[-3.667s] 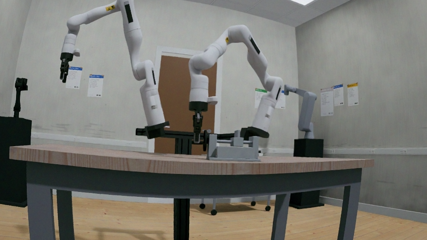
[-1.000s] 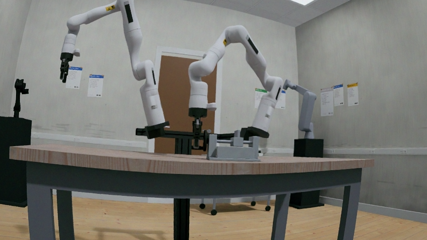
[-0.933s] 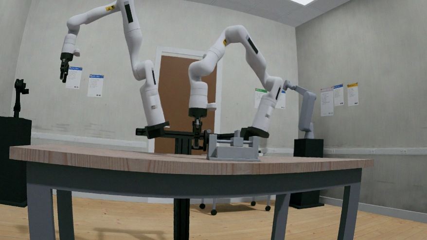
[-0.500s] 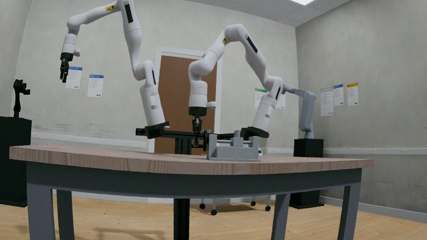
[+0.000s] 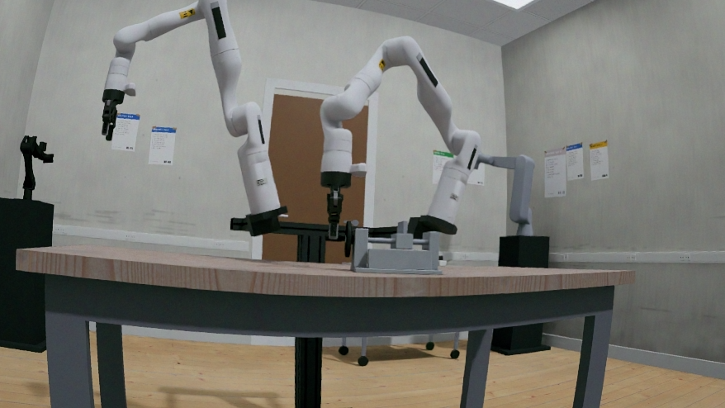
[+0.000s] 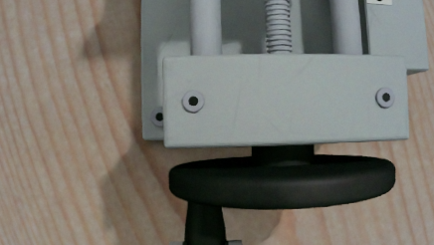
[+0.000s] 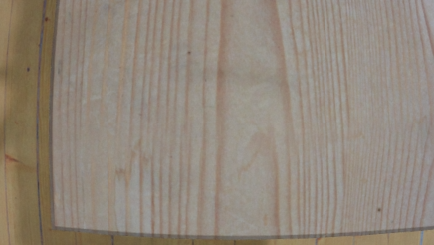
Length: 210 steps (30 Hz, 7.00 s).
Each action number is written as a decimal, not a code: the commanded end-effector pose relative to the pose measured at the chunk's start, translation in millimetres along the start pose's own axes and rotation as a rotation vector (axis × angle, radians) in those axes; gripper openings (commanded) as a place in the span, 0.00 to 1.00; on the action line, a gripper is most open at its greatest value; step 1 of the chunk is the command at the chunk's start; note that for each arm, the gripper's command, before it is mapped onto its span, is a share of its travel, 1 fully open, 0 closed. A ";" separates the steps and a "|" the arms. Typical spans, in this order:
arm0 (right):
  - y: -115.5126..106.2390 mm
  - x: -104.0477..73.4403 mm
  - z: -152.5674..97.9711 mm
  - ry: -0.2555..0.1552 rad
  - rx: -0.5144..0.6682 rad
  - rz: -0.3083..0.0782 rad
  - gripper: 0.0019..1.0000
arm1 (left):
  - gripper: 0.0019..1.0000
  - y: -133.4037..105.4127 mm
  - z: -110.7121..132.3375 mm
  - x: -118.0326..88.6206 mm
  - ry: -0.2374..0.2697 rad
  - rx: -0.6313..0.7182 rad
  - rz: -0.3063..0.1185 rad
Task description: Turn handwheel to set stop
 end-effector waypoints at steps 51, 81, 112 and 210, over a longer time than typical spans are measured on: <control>0.0 -0.7 -1.1 0.005 -0.012 0.004 1.00 | 0.16 14.1 58.6 10.4 -0.007 -0.009 -0.004; 0.0 -0.7 -1.1 0.005 -0.012 0.004 1.00 | 0.16 5.5 17.4 26.4 -0.001 -0.009 0.000; 0.0 -0.7 -1.1 0.005 -0.012 0.004 1.00 | 0.16 3.0 12.5 -26.5 -0.005 -0.010 -0.001; 0.0 -0.7 -1.1 0.005 -0.012 0.004 1.00 | 0.16 15.4 57.2 9.1 -0.001 -0.009 0.000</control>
Point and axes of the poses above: on each arm, the point where the finger pads meet when closed, its own x axis out along the fingers, its own z axis across the jaws, y = z × x, the point moved 10 cm from there along -x, back along the fingers, and after that the axes turned 14 degrees about x, right-handed, at the moved point
